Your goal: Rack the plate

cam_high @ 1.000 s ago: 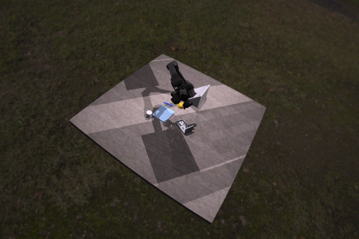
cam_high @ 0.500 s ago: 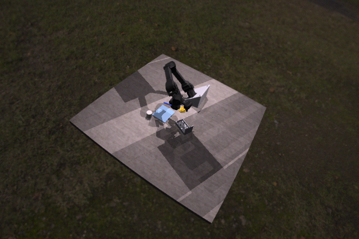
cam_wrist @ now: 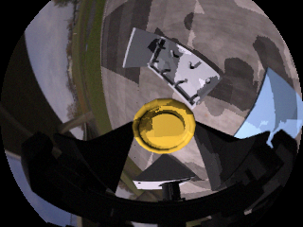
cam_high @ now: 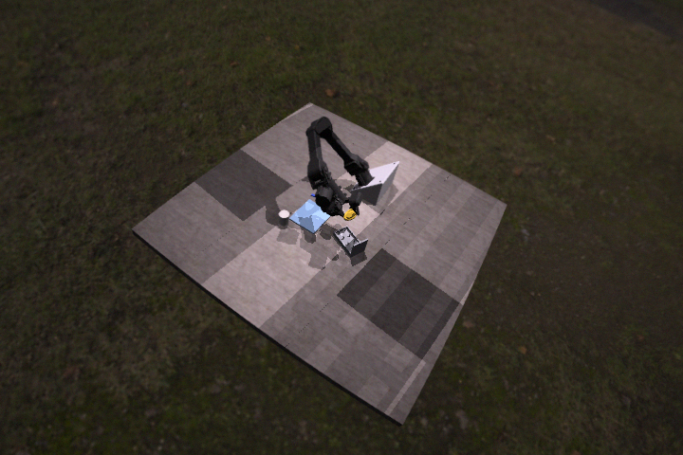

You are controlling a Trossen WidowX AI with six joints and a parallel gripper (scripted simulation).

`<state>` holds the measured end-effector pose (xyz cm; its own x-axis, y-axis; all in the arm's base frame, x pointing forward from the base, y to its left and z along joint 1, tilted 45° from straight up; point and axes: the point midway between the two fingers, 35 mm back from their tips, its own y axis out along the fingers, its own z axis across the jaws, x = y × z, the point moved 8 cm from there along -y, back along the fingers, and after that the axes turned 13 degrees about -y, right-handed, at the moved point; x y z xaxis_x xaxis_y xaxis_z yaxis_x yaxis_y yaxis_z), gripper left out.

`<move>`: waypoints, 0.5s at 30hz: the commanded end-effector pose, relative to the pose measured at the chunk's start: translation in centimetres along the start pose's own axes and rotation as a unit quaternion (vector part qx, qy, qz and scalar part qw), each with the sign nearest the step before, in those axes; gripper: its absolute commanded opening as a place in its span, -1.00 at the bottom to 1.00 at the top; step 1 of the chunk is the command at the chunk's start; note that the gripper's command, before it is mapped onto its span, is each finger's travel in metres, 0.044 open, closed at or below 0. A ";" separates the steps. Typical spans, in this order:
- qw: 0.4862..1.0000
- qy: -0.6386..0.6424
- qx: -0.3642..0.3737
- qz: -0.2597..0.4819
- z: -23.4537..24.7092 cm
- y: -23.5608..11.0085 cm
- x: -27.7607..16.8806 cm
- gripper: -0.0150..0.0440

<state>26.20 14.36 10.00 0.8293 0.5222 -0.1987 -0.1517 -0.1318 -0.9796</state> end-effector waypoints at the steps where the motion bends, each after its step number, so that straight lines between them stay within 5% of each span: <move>1: 0.999 -0.031 0.028 -0.014 -0.6 0.6 -0.3 -0.49; 15: 0.974 -0.167 0.110 -0.110 -3.4 2.4 -1.2 -0.49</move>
<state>26.84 11.11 8.23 0.6692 0.7430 0.0099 -0.1368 0.1362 -0.9812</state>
